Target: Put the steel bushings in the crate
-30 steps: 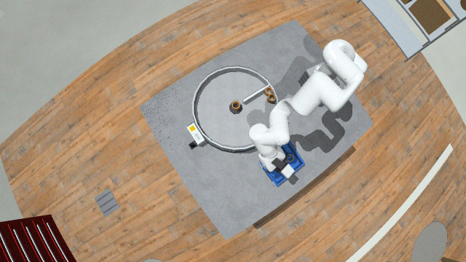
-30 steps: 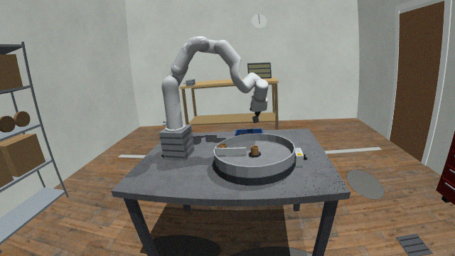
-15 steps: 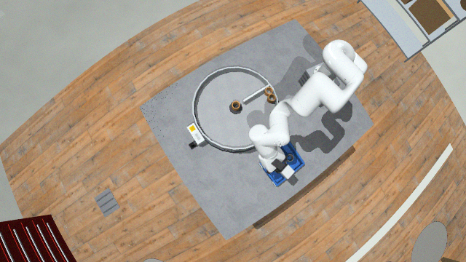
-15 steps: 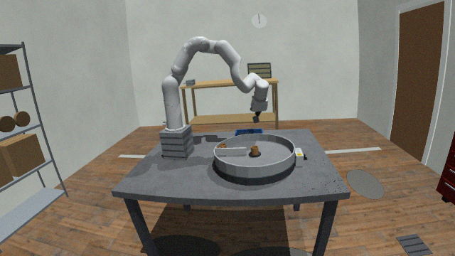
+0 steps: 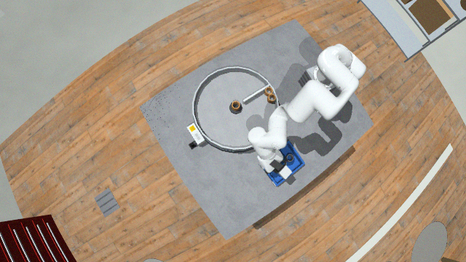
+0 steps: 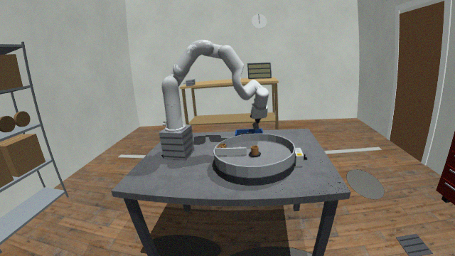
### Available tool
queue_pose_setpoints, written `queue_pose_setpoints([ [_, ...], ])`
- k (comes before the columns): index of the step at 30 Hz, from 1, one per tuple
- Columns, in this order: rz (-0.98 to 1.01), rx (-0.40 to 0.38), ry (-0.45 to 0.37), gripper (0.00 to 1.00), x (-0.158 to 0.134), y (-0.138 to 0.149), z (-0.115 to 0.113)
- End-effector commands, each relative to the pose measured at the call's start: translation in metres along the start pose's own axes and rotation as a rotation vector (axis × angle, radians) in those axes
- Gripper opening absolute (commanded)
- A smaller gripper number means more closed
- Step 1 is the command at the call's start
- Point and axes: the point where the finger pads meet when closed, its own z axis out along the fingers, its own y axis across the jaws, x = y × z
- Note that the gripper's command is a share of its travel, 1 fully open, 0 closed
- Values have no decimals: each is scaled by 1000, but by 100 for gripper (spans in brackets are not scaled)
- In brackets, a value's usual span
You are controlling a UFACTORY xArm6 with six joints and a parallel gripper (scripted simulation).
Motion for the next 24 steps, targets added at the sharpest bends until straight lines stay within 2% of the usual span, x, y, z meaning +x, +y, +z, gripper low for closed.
queue_pose_setpoints([
  [1,-5,-7,2,0,-8,5,11],
  [24,-5,-7,2,0,-11,5,15],
])
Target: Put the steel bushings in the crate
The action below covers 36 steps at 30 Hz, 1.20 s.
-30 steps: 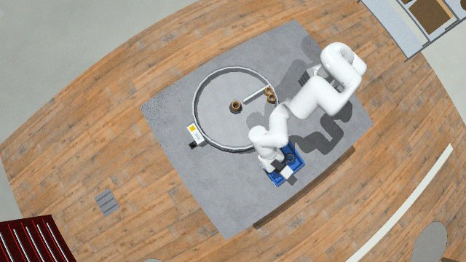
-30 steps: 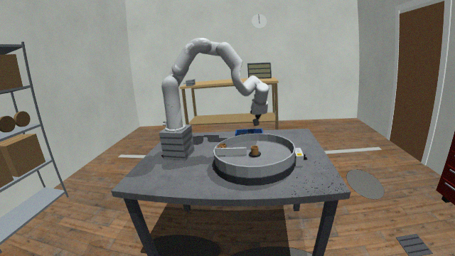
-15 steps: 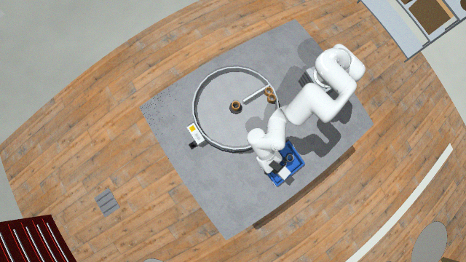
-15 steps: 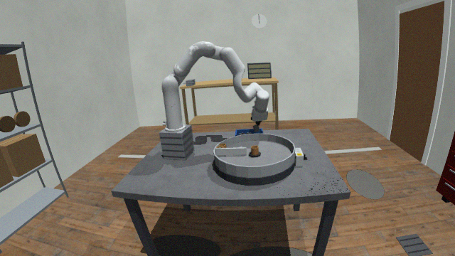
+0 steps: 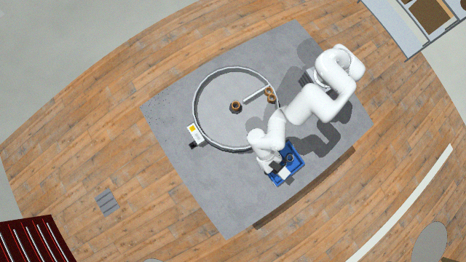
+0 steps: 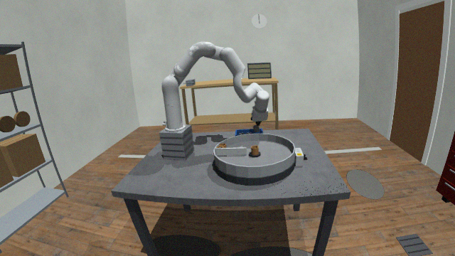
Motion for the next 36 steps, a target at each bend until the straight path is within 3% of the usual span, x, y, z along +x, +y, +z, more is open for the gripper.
queue_pose_setpoints([
  [1,-2,-3,0,0,-1,2,1],
  [36,-2,-3,0,0,-26,1,31],
])
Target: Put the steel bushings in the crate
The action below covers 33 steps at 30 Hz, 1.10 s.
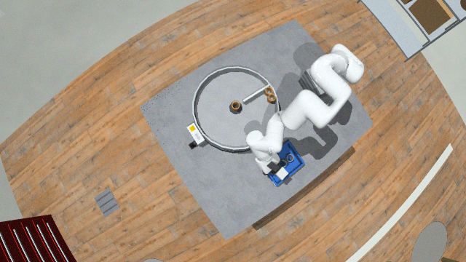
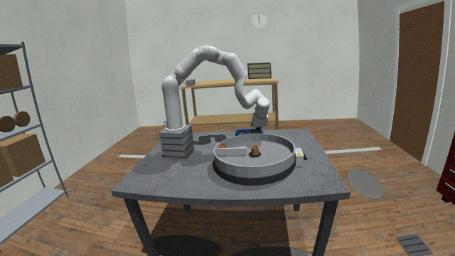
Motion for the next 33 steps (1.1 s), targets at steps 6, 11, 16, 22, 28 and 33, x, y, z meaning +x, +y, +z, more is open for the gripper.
queue_pose_setpoints([
  [6,-3,-3,0,0,0,2,0],
  [11,-3,-3,0,0,0,2,0],
  [16,-3,-3,0,0,0,2,0],
  [22,-3,-3,0,0,0,2,0],
  [28,-3,-3,0,0,-1,2,2],
  [33,-3,-3,0,0,-2,2,3],
])
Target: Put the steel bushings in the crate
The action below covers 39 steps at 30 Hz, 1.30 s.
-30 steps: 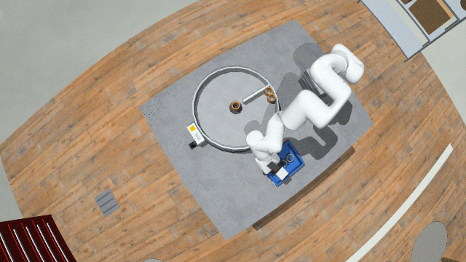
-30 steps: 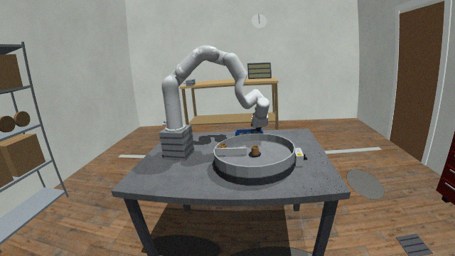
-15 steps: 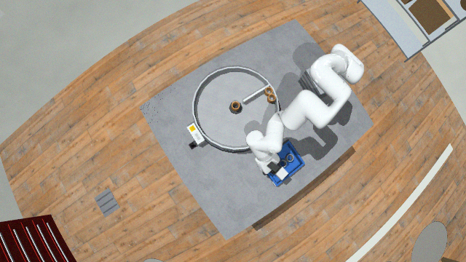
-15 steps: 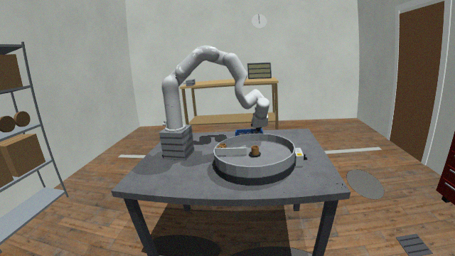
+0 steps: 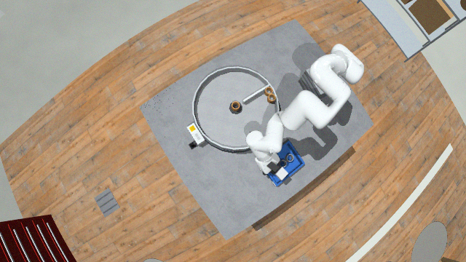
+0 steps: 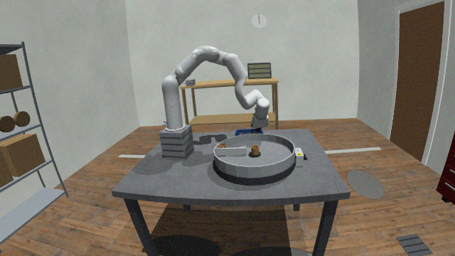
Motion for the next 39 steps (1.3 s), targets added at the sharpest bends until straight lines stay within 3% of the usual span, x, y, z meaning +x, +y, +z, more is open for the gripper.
queue_pose_setpoints([
  [1,-3,-3,0,0,0,2,0],
  [24,-3,-3,0,0,-1,2,1],
  [25,-3,-3,0,11,-1,2,1],
  [39,-3,-3,0,11,-1,2,1],
])
